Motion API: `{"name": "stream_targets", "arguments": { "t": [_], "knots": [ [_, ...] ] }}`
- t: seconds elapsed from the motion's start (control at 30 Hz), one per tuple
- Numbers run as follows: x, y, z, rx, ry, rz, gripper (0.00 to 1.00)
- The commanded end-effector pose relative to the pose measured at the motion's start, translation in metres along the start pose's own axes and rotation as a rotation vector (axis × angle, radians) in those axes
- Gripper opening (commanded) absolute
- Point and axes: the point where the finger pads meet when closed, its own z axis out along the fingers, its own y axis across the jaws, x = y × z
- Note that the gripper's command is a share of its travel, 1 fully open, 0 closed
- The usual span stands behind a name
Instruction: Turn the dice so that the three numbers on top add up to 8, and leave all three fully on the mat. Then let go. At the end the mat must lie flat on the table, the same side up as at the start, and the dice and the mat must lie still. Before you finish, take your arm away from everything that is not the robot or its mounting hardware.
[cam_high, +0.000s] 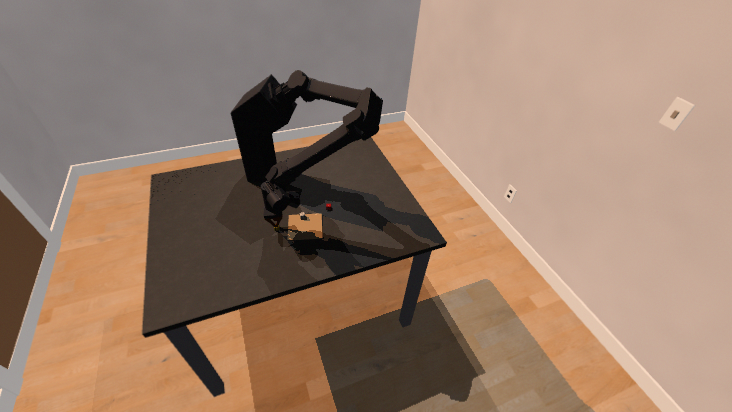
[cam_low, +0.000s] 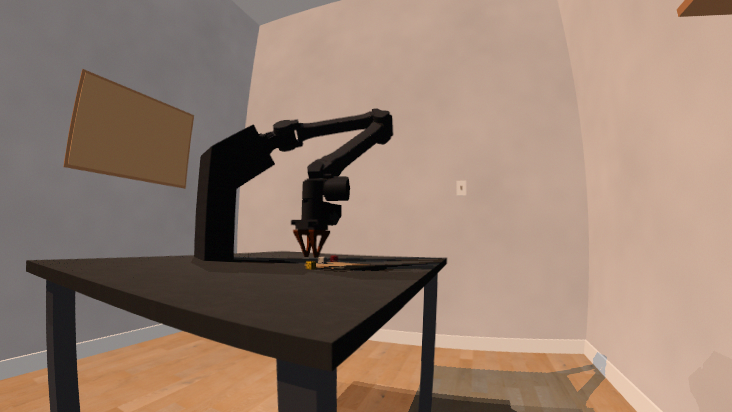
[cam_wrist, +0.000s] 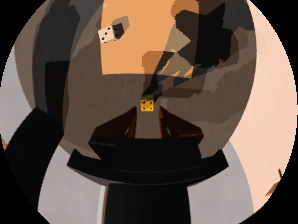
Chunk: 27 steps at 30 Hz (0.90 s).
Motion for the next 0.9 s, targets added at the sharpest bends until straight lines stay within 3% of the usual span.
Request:
{"name": "stream_targets", "arguments": {
  "t": [0.0,0.87],
  "knots": [
    [-0.0066,0.0133,0.0033,-0.022,-0.002,0.0,0.34],
    [-0.0067,0.0124,0.0039,-0.02,-0.003,-0.003,0.34]
  ]
}}
